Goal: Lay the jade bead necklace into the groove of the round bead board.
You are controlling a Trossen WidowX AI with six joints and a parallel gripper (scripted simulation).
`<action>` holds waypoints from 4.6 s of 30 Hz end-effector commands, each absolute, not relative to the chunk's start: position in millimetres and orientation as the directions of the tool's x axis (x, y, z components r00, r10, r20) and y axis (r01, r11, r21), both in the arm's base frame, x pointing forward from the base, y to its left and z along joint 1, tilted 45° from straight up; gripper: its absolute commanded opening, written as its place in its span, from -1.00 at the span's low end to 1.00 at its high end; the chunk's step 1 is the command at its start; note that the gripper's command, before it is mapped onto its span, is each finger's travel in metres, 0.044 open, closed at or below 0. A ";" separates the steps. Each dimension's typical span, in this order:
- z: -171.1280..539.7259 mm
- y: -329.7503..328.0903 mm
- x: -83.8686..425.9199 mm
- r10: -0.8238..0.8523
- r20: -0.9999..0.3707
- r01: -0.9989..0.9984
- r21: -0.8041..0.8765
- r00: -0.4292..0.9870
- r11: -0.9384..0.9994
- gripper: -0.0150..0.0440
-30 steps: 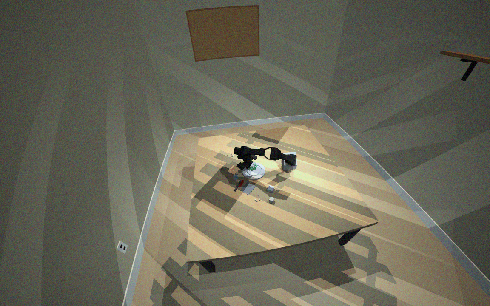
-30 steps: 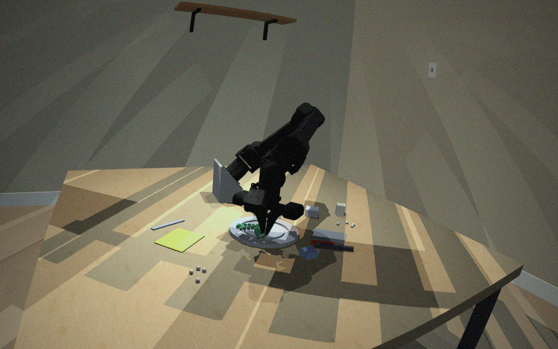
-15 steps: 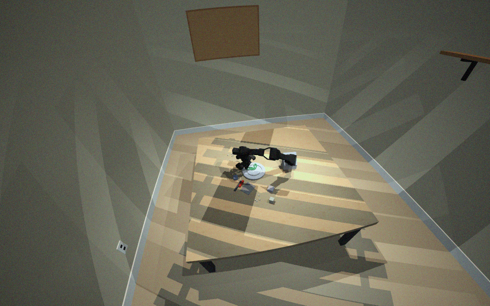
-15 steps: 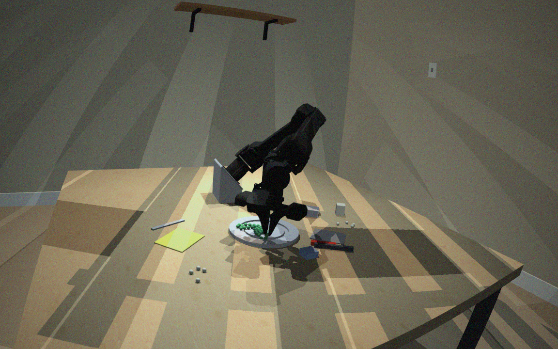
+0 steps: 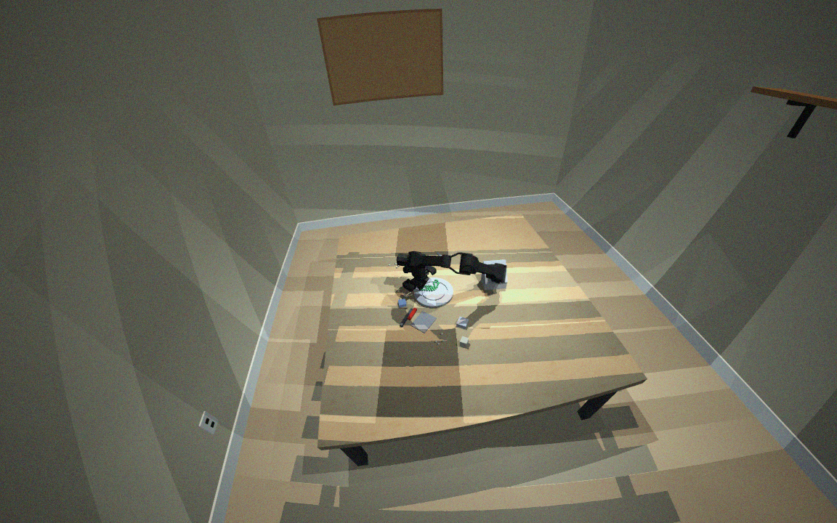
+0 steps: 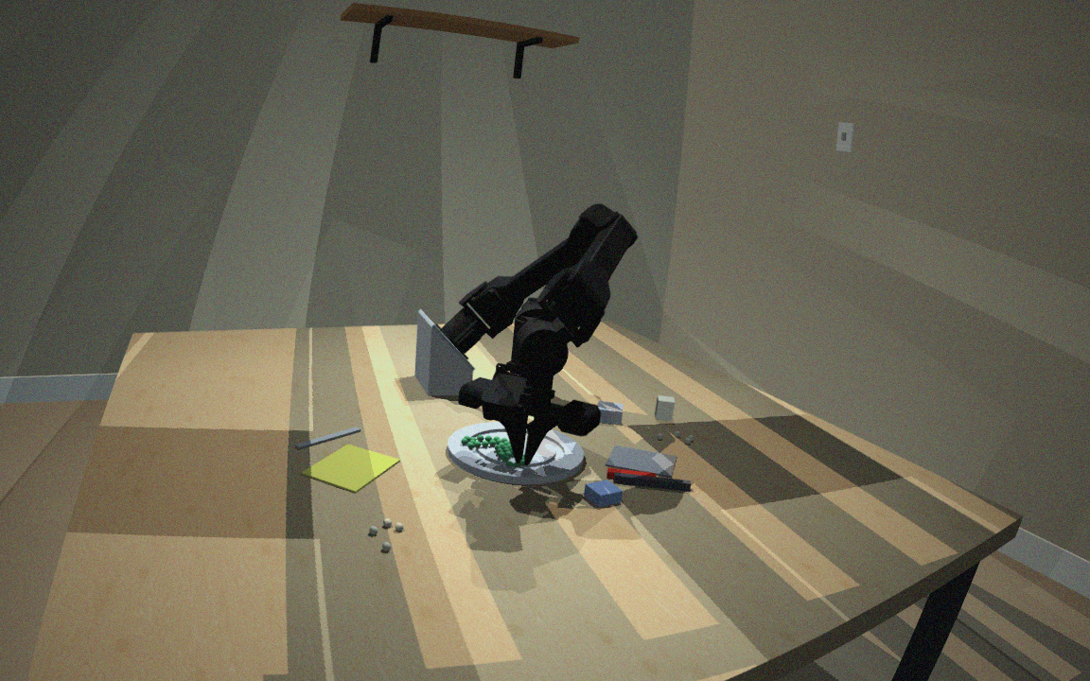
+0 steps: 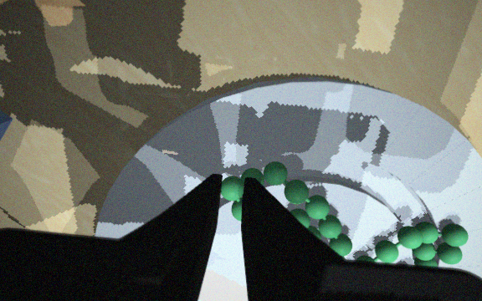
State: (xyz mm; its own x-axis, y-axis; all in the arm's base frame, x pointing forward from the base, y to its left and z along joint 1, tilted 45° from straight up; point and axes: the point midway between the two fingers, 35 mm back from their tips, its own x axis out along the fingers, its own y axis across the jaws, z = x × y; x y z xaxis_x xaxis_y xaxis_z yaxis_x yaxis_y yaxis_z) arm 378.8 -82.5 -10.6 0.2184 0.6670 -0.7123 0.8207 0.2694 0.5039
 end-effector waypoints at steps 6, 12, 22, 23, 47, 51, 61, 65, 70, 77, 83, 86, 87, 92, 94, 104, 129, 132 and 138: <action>-10.6 -82.5 378.8 0.667 -0.712 0.821 0.504 0.218 0.269 0.04; -10.6 -82.5 378.8 0.667 -0.712 0.821 0.504 0.218 0.269 0.58; -6.6 -85.9 376.1 0.672 -0.710 0.826 0.497 0.211 0.266 1.00; -6.6 -85.9 376.1 0.672 -0.710 0.826 0.497 0.211 0.266 1.00; -6.6 -85.9 376.1 0.672 -0.710 0.826 0.497 0.211 0.266 1.00; -6.6 -85.9 376.1 0.672 -0.710 0.826 0.497 0.211 0.266 1.00; -9.2 -110.7 341.7 0.669 -0.713 0.847 0.474 0.210 0.240 0.38; -9.8 -119.8 325.8 0.670 -0.713 0.855 0.465 0.209 0.228 0.02; -17.6 -112.4 328.3 0.670 -0.712 0.855 0.465 0.209 0.227 -0.08; -18.6 -115.2 329.7 0.665 -0.715 0.854 0.468 0.216 0.225 -0.08; -24.9 -108.2 331.4 0.667 -0.714 0.855 0.468 0.214 0.226 -0.08; -28.1 -104.5 332.3 0.668 -0.713 0.855 0.467 0.213 0.226 -0.08; -29.2 -103.3 332.5 0.668 -0.713 0.855 0.467 0.213 0.226 -0.08; -34.5 -97.0 333.7 0.670 -0.712 0.855 0.467 0.211 0.227 -0.08; -36.6 -94.5 334.1 0.670 -0.712 0.855 0.466 0.210 0.227 -0.08; -36.1 -94.4 335.4 0.666 -0.715 0.851 0.470 0.213 0.233 -0.17; -36.1 -94.4 335.4 0.666 -0.715 0.851 0.470 0.213 0.233 -0.49; -36.1 -94.4 335.4 0.666 -0.715 0.851 0.470 0.213 0.233 -0.49; -32.6 -97.9 332.8 0.670 -0.712 0.855 0.467 0.210 0.227 -0.49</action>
